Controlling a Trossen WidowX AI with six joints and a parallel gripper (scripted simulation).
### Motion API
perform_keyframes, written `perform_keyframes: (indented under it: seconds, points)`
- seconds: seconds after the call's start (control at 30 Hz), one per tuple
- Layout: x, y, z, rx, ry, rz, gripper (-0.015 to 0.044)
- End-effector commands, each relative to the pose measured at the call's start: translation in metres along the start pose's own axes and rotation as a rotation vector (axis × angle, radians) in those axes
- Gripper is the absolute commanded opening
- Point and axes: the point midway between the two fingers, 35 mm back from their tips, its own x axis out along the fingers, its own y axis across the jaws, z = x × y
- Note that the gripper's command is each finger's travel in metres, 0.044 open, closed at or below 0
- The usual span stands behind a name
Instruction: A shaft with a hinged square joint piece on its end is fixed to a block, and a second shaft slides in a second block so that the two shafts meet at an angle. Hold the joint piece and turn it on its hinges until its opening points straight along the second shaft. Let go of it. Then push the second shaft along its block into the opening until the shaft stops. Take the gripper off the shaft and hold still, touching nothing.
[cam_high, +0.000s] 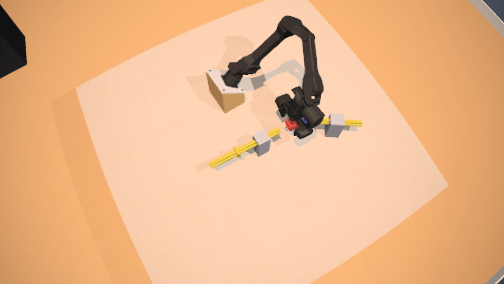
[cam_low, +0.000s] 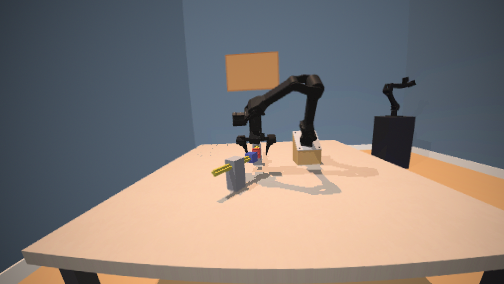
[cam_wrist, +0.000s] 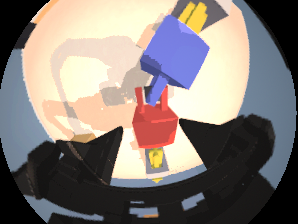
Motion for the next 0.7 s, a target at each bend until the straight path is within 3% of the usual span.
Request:
perform_keyframes:
  seconds: [0.0,0.17,0.67]
  points:
    - [-0.005,-0.001,0.0,0.005,0.026,-0.005,0.044]
    - [-0.01,-0.002,-0.002,0.055,0.022,-0.004,0.044]
    - [-0.06,-0.007,-0.015,0.562,-0.026,0.013,0.044]
